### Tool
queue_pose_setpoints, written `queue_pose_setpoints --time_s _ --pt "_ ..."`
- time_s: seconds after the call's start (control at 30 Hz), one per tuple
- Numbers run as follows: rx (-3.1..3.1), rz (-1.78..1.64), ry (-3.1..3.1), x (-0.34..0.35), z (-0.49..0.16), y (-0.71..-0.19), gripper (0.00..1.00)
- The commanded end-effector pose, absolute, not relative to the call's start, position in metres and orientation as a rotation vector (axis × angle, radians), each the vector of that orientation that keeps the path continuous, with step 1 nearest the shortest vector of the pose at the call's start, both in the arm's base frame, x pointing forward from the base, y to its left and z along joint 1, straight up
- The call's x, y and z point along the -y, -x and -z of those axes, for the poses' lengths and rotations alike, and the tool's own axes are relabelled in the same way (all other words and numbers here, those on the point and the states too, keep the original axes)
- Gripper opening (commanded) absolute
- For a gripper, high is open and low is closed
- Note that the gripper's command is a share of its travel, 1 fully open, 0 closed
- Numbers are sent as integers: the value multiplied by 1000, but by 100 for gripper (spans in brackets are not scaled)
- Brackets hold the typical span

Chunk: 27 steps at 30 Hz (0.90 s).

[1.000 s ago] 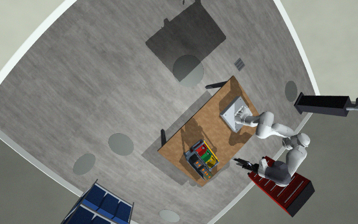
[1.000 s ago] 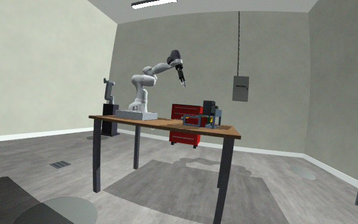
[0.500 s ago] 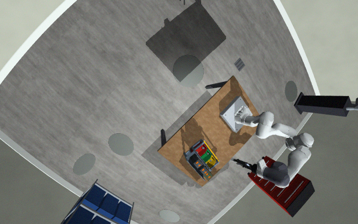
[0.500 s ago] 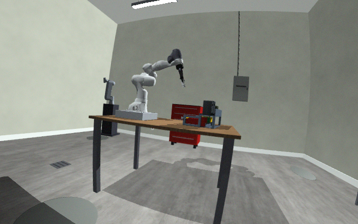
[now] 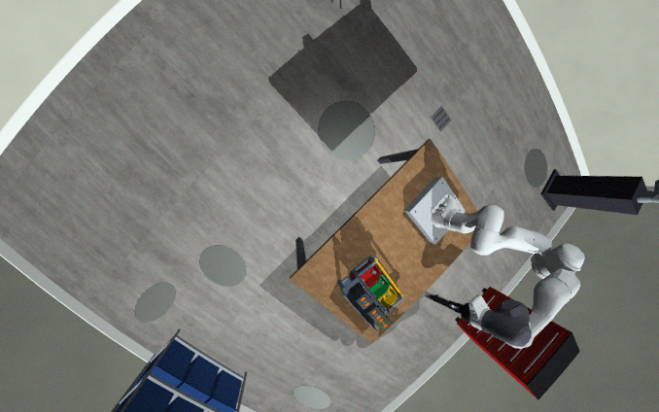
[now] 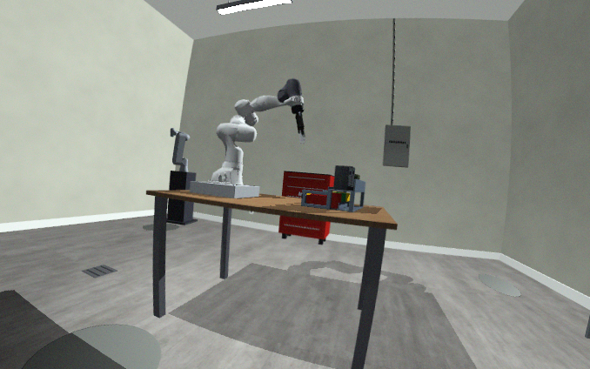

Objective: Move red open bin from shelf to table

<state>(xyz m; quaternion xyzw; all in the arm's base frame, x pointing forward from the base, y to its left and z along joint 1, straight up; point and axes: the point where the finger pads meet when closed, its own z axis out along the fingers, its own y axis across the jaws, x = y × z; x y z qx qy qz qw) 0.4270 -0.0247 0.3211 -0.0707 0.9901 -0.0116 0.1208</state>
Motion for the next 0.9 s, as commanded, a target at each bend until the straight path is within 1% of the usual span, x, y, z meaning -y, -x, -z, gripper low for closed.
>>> queue_pose_setpoints --time_s 0.0,0.3,0.43,0.87 --pt "-2885 58 395 27 -322 -426 57" --pt "-2896 40 404 26 -321 -426 57" --pt "-2882 31 707 27 -323 -427 57" --pt "-2890 16 723 26 -322 -426 57"
